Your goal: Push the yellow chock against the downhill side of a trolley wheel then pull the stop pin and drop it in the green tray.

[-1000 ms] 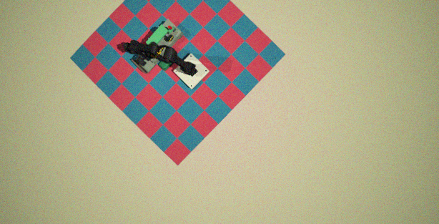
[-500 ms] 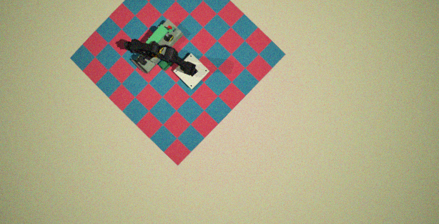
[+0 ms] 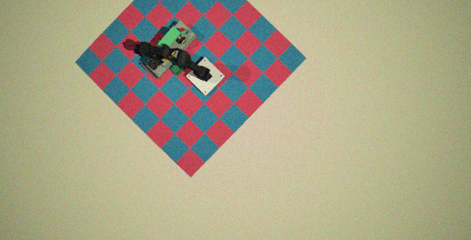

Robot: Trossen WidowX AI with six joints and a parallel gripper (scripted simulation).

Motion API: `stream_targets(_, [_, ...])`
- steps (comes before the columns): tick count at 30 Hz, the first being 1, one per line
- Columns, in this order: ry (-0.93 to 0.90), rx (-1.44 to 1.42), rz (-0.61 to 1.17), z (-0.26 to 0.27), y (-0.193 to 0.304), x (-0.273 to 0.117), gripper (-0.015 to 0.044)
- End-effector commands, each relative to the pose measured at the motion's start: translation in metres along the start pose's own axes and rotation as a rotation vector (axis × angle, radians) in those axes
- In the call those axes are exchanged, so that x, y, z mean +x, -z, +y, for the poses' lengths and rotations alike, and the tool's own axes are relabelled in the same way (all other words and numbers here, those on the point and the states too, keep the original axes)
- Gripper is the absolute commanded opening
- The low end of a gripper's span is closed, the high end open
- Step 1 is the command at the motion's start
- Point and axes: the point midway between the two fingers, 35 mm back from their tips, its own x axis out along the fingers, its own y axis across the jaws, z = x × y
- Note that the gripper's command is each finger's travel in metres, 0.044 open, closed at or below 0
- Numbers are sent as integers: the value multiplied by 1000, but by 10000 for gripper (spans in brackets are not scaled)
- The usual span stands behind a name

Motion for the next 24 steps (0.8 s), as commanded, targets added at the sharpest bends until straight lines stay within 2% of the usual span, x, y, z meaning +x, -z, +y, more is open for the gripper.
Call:
stream_targets(1, [3, 2, -8, 1, -1, -12, 190])
stream_targets(15, [4, 0, -10, 1, 0, -57, 190])
stream_targets(19, [3, -6, -4, 2, 0, -49, 295])
stream_targets(23, [-61, 52, -107, -11, -21, -73, 190])
stream_targets(24, [-57, 28, -112, -15, -23, -75, 190])
